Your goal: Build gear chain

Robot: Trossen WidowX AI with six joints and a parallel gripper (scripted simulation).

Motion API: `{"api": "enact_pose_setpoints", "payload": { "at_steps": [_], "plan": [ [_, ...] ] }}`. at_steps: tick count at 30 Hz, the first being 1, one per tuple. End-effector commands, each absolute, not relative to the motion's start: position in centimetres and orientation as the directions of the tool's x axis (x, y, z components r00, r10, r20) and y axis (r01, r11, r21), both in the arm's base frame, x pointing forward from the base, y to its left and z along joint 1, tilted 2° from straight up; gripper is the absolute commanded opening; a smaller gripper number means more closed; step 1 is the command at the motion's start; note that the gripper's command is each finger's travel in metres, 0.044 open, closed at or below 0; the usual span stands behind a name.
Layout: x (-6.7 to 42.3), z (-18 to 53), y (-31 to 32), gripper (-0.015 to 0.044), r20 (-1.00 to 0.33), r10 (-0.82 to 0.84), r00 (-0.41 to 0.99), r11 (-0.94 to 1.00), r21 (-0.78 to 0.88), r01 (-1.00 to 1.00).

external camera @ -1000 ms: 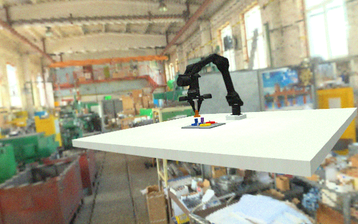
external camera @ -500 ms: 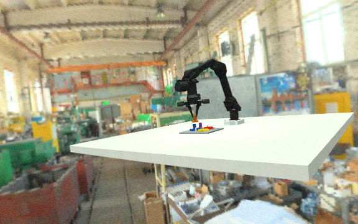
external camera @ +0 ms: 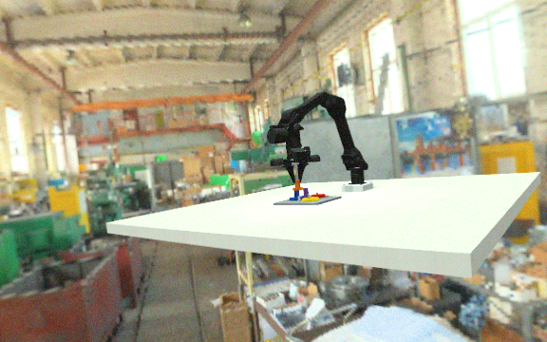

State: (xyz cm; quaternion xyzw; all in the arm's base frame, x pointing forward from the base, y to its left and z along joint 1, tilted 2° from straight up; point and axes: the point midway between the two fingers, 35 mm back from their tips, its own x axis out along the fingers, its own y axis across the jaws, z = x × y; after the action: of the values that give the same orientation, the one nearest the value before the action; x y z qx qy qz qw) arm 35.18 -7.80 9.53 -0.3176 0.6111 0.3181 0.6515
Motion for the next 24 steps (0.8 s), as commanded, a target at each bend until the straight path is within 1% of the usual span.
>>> {"api": "enact_pose_setpoints", "payload": {
  "at_steps": [1,10,18,24],
  "plan": [
    [35.1,8.8,-7.7,0.0000,-0.998,0.032,0.046,0.559,-0.020,-0.829],
    [35.2,7.7,-7.7,0.0000,-0.998,0.032,0.046,0.629,-0.016,-0.778],
    [35.3,6.4,-7.6,0.0000,-0.998,0.032,0.046,0.778,-0.004,-0.628],
    [35.2,6.0,-7.6,0.0000,-0.998,0.032,0.046,0.855,0.003,-0.518]
  ]
}}
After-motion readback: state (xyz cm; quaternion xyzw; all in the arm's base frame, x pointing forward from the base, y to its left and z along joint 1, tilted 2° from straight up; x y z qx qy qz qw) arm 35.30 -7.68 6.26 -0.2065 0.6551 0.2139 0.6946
